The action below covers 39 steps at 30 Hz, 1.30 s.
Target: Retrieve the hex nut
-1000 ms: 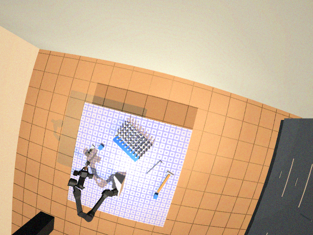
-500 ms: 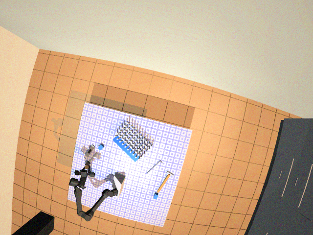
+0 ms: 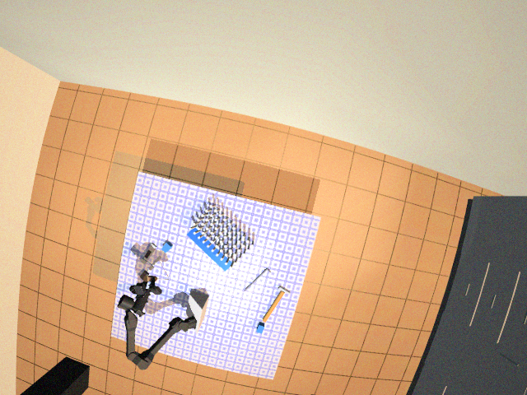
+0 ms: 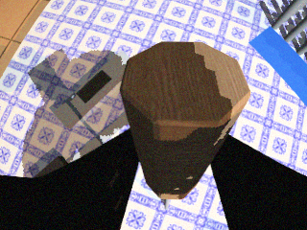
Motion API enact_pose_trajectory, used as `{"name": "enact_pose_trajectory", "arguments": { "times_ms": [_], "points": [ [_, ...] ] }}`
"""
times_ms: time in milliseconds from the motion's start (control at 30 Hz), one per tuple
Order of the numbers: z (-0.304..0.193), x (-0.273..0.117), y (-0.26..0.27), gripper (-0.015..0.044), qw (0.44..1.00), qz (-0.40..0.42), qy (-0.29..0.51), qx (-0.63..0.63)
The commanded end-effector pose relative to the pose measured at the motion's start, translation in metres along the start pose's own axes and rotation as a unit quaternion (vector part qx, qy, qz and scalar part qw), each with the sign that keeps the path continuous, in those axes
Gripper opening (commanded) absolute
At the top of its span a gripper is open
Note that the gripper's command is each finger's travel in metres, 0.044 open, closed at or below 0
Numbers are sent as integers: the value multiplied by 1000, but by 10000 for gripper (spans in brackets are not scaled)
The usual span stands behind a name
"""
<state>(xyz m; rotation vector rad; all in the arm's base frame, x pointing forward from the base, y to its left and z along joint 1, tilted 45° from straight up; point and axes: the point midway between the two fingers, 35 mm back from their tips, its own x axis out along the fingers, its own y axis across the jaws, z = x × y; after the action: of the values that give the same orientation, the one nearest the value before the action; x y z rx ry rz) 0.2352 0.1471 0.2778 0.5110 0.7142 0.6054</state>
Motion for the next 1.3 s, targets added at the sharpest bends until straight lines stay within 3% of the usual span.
{"name": "enact_pose_trajectory", "arguments": {
  "times_ms": [0, 600, 1267],
  "points": [
    [0, 3, -9, 0, 999, -10, 6, -50],
    [-2, 11, -54, 0, 953, -50, 49, -295],
    [-9, 13, -103, 0, 835, -56, 113, -535]
  ]
}}
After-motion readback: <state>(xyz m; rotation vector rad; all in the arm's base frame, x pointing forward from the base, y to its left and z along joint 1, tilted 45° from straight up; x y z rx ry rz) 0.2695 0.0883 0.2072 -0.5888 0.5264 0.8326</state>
